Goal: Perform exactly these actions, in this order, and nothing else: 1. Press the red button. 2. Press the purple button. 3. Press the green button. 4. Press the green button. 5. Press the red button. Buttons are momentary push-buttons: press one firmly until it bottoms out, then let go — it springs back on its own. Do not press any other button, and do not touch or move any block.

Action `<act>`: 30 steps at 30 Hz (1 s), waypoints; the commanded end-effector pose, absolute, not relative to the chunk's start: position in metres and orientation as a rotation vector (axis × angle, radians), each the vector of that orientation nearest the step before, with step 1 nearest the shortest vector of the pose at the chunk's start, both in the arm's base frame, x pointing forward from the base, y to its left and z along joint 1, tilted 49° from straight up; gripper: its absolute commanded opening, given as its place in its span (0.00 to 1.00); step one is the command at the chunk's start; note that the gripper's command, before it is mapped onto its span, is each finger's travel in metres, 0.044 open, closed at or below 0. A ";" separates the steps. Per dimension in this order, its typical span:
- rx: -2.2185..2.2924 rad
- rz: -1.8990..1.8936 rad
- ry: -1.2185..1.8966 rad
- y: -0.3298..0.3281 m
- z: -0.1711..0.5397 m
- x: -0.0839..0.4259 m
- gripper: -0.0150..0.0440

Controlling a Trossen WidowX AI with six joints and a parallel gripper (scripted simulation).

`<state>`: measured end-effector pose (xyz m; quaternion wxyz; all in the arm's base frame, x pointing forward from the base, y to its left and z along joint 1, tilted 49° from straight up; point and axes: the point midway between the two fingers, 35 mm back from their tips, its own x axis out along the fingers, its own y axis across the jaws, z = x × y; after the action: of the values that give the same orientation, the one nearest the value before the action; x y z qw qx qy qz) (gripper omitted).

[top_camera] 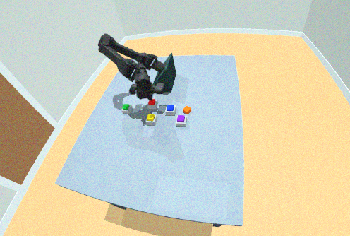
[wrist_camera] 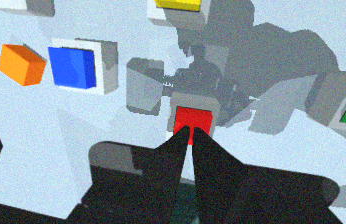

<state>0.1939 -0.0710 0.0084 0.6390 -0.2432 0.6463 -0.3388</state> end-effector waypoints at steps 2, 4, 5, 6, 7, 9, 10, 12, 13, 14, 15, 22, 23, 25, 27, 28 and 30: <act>-0.566 -0.774 1.486 -0.079 0.002 0.189 0.29; -0.566 -0.775 1.486 -0.081 0.000 0.189 0.29; -0.567 -0.775 1.486 -0.082 -0.001 0.189 0.29; -0.567 -0.775 1.486 -0.084 -0.001 0.188 0.29; -0.567 -0.776 1.486 -0.084 -0.002 0.188 0.29; -0.567 -0.776 1.486 -0.084 -0.002 0.188 0.29; -0.567 -0.776 1.486 -0.084 -0.002 0.188 0.29; -0.567 -0.776 1.486 -0.084 -0.002 0.188 0.29; -0.567 -0.776 1.486 -0.084 -0.002 0.188 0.29; -0.567 -0.776 1.486 -0.084 -0.002 0.188 0.29; -0.567 -0.776 1.486 -0.084 -0.002 0.188 0.29; -0.567 -0.776 1.486 -0.084 -0.002 0.188 0.29; -0.567 -0.776 1.486 -0.084 -0.002 0.188 0.29; -0.567 -0.776 1.486 -0.084 -0.002 0.188 0.29; -0.567 -0.776 1.486 -0.084 -0.002 0.188 0.29; -0.567 -0.776 1.486 -0.084 -0.002 0.188 0.29; -0.559 -0.776 1.478 -0.082 0.000 0.191 0.29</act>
<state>0.1908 -0.0831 -0.0013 0.6371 -0.2447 0.6469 -0.3401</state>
